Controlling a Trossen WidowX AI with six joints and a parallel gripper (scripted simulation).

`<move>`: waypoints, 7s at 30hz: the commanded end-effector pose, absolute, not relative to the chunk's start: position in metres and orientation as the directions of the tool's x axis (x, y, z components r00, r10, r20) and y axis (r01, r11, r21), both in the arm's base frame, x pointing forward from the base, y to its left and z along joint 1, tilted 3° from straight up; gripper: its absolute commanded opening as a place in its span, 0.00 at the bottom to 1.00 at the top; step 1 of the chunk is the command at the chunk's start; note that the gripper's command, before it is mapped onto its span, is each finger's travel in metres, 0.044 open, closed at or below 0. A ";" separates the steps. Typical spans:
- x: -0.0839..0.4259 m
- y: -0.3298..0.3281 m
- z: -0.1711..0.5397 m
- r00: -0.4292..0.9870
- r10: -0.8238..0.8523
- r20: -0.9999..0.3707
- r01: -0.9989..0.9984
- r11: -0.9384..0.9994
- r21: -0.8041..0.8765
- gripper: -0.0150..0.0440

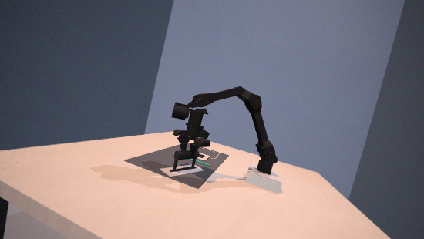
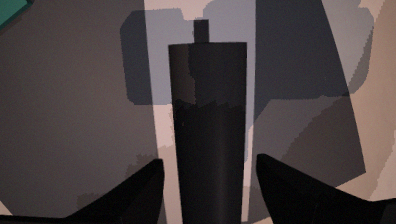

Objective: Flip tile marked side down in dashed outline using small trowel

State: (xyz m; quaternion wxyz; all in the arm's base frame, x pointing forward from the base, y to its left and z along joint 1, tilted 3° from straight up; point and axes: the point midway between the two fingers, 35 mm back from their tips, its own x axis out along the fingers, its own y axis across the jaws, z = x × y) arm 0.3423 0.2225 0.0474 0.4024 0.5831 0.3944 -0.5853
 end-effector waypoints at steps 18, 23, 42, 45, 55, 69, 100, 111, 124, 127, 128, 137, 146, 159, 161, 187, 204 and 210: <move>0.343 0.223 0.047 0.005 -0.008 -1.000 0.930 -0.369 0.008 0.47; 0.343 0.223 0.047 0.005 -0.008 -1.000 0.930 -0.369 0.008 0.47; 0.343 0.223 0.047 0.005 -0.008 -1.000 0.998 0.064 0.005 0.47; 0.343 0.223 0.047 0.005 -0.008 -1.000 0.998 0.064 0.005 0.47; 0.343 0.223 0.047 0.005 -0.008 -1.000 0.998 0.064 0.005 0.71; 0.343 0.223 0.047 0.005 -0.008 -1.000 0.998 0.064 0.005 0.71; 0.344 0.227 0.093 0.138 -0.012 -0.990 0.867 0.485 0.115 0.76; 0.343 0.233 0.086 0.237 -0.011 -0.972 0.627 0.766 0.144 0.76; 0.337 0.237 0.078 0.347 -0.005 -0.938 0.250 0.964 0.087 0.76; 0.336 0.238 0.076 0.372 -0.003 -0.928 0.156 0.986 0.059 0.76; 0.335 0.238 0.076 0.380 -0.002 -0.925 0.125 0.991 0.049 0.76; 0.329 0.238 0.072 0.456 0.002 -0.890 -0.136 0.988 -0.068 0.76; 0.322 0.236 0.068 0.527 0.001 -0.850 -0.349 0.912 -0.216 0.76; 0.315 0.228 0.062 0.620 0.000 -0.785 -0.574 0.682 -0.454 0.76; 0.314 0.227 0.062 0.635 -0.001 -0.773 -0.598 0.632 -0.492 0.76; 0.297 0.205 0.056 0.769 -0.008 -0.639 -0.638 0.022 -0.769 0.76; 0.317 0.207 0.039 0.765 0.002 -0.644 -0.644 0.001 -0.765 0.76; 0.325 0.206 0.033 0.763 0.006 -0.646 -0.646 -0.006 -0.763 0.76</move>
